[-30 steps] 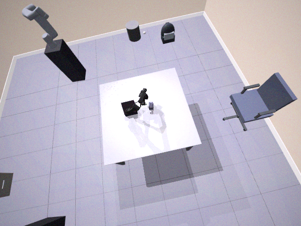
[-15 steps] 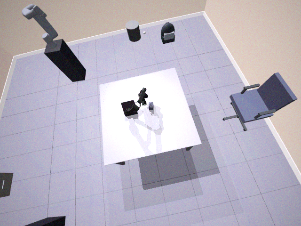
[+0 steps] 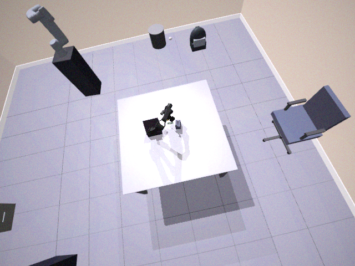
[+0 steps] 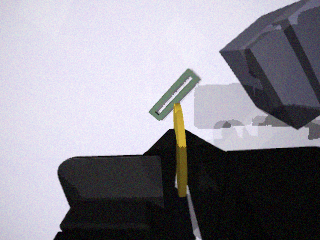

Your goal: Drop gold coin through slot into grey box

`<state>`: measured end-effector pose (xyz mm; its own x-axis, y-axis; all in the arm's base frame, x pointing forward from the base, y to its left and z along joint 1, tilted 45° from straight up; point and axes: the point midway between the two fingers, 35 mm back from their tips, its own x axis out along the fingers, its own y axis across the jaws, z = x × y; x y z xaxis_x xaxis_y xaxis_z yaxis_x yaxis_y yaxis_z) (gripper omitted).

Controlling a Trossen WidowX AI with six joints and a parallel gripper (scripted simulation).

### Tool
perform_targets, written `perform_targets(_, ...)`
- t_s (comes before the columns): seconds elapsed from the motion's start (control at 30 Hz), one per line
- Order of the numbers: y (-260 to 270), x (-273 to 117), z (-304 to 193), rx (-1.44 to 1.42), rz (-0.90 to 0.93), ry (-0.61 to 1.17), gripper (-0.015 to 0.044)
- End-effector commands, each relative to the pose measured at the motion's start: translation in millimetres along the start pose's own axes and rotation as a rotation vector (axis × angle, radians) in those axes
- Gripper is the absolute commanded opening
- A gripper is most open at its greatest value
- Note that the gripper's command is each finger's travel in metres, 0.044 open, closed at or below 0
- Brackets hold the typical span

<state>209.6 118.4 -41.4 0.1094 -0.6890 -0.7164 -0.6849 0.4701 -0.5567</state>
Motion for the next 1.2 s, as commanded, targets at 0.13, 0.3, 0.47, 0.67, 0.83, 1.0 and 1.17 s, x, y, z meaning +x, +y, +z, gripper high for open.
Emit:
perform_targets(0.13,1.2,-0.8,-2.6,-0.269,0.003,0.0,0.0)
perform_targets(0.3,1.9,-1.0,-3.7,-0.44,0.003,0.0,0.0)
perform_targets(0.47,2.6,-1.2,-4.9,-0.611,0.003,0.0,0.0)
perform_targets(0.67,2.9,-1.2,-5.2,-0.661,0.003,0.0,0.0)
perform_targets(0.83,-1.9,-1.9,-1.9,-0.662,0.004,-0.002,0.0)
perform_targets(1.0,-11.8,-2.9,4.4,-0.663,0.005,-0.005,0.0)
perform_targets(1.17,-22.3,-3.7,10.3,-0.663,0.005,-0.007,0.0)
